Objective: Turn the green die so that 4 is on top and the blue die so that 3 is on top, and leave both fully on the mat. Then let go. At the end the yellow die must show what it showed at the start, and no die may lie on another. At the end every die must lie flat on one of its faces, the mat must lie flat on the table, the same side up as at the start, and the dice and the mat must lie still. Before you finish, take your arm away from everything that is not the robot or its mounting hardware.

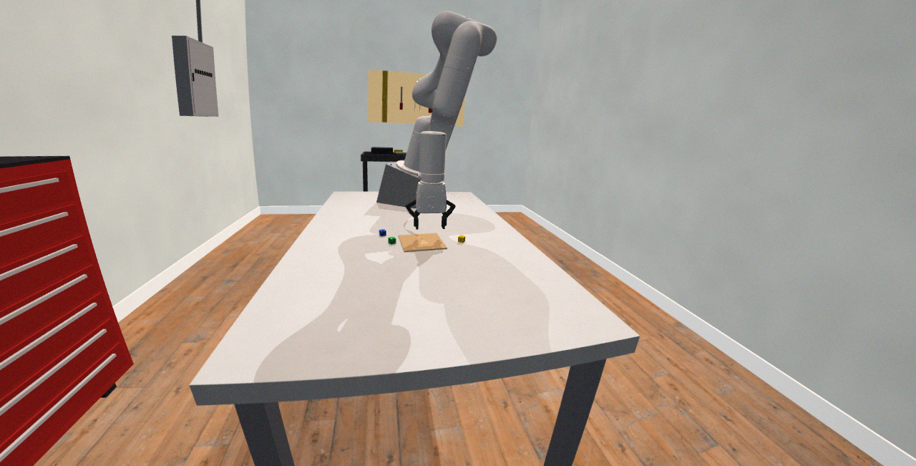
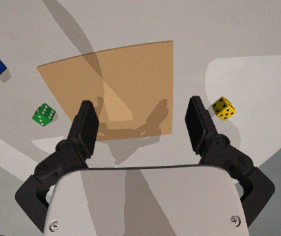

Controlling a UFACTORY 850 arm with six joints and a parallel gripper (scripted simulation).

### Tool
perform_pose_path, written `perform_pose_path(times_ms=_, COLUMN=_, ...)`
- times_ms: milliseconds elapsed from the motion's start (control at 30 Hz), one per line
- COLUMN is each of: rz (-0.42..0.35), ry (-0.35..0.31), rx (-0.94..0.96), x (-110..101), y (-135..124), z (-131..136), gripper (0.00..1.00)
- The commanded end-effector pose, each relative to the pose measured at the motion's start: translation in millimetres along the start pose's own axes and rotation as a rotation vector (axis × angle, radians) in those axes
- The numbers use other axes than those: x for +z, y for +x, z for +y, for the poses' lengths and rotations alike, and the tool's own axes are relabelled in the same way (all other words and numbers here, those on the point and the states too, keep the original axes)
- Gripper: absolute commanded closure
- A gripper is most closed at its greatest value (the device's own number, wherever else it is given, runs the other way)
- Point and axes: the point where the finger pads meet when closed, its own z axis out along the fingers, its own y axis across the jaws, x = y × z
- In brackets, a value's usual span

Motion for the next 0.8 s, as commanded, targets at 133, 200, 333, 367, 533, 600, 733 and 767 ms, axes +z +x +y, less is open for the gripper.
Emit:
perform_pose_path(times_ms=133, rz=-0.007, ry=0.003, rx=0.000, x=-1, y=-2, z=72, gripper=0.00)
perform_pose_path(times_ms=200, rz=-0.007, ry=0.003, rx=0.000, x=-1, y=-2, z=84, gripper=0.00)
perform_pose_path(times_ms=333, rz=-0.007, ry=0.003, rx=0.000, x=0, y=-2, z=93, gripper=0.00)
perform_pose_path(times_ms=367, rz=-0.007, ry=0.003, rx=0.000, x=0, y=-3, z=96, gripper=0.00)
perform_pose_path(times_ms=533, rz=-0.007, ry=0.003, rx=0.000, x=0, y=-3, z=105, gripper=0.00)
perform_pose_path(times_ms=600, rz=-0.007, ry=0.003, rx=0.000, x=0, y=-3, z=106, gripper=0.00)
perform_pose_path(times_ms=733, rz=-0.007, ry=0.003, rx=0.000, x=0, y=-3, z=107, gripper=0.00)
perform_pose_path(times_ms=767, rz=-0.007, ry=0.003, rx=0.000, x=0, y=-3, z=107, gripper=0.00)
